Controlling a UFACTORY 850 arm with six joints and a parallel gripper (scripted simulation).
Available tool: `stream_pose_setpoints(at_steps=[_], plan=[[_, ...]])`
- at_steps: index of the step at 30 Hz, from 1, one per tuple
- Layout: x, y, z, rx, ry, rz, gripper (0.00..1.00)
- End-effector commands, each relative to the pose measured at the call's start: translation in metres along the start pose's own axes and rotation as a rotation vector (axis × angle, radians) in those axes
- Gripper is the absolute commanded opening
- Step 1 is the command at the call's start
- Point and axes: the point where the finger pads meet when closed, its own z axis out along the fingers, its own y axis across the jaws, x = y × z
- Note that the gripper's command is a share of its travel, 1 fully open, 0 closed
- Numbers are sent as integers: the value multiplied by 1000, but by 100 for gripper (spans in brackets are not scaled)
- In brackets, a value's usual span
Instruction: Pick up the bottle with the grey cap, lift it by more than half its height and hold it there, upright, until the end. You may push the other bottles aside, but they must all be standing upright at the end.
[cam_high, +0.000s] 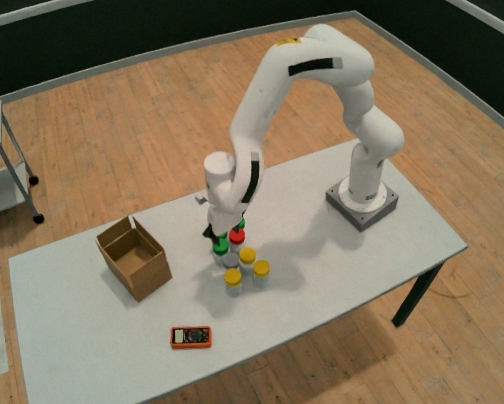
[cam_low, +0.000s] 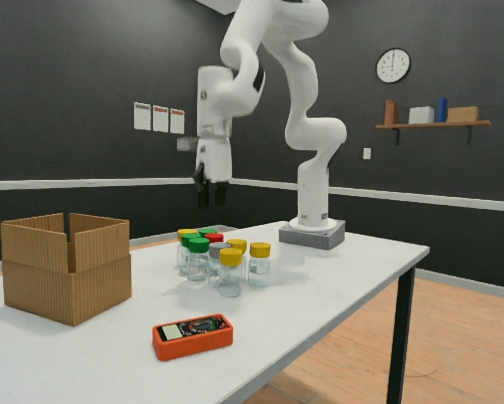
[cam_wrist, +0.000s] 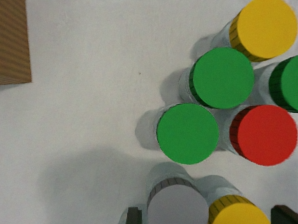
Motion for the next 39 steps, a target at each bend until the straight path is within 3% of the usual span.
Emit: stream_pose_setpoints(at_steps=[1, 7, 8, 17, 30, 39], plan=[[1, -6, 59, 5, 0, -8, 79], [1, -6, 59, 5, 0, -8, 79], [0, 0, 45, 1, 0, -6, 79], [1, -6, 59, 6, -1, -8, 79], [1, -5, 62, 5, -1, -8, 79], [1, -5, 81, 5, -1, -8, 79]])
